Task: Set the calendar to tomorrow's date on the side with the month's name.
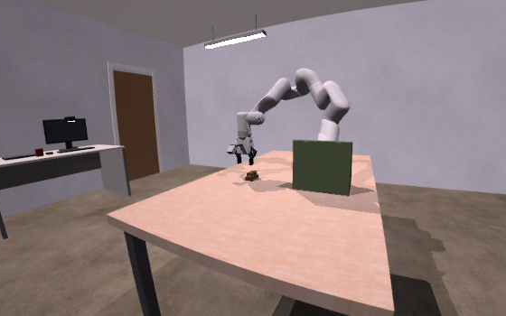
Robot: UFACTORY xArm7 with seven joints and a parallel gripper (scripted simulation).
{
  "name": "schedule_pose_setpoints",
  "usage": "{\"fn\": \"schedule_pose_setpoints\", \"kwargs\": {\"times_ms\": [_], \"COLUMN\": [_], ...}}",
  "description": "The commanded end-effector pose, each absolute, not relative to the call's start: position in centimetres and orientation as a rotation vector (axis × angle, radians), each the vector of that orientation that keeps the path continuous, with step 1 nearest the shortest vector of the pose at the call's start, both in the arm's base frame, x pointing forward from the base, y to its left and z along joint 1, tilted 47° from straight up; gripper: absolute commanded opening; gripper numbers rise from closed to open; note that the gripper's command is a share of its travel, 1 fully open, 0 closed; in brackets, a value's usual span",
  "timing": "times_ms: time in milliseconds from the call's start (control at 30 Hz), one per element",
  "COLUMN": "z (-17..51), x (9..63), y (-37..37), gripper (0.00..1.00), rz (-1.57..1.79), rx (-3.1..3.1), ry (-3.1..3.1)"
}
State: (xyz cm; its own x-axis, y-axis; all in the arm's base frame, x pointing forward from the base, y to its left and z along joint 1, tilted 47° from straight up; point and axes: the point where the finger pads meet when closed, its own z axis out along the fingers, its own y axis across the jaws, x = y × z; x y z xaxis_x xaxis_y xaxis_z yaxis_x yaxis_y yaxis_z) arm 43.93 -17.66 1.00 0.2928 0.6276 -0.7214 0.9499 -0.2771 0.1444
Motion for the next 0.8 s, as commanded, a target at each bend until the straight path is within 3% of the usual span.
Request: {"fn": "schedule_pose_setpoints", "kwargs": {"times_ms": [0,767], "z": [1.9,3.6], "x": [42.1,37.5], "y": [-18.0,-19.0], "gripper": [1.00,1.00], "rz": [-0.706,-0.587], "rx": [2.027,2.151], "ry": [1.340,1.047]}}
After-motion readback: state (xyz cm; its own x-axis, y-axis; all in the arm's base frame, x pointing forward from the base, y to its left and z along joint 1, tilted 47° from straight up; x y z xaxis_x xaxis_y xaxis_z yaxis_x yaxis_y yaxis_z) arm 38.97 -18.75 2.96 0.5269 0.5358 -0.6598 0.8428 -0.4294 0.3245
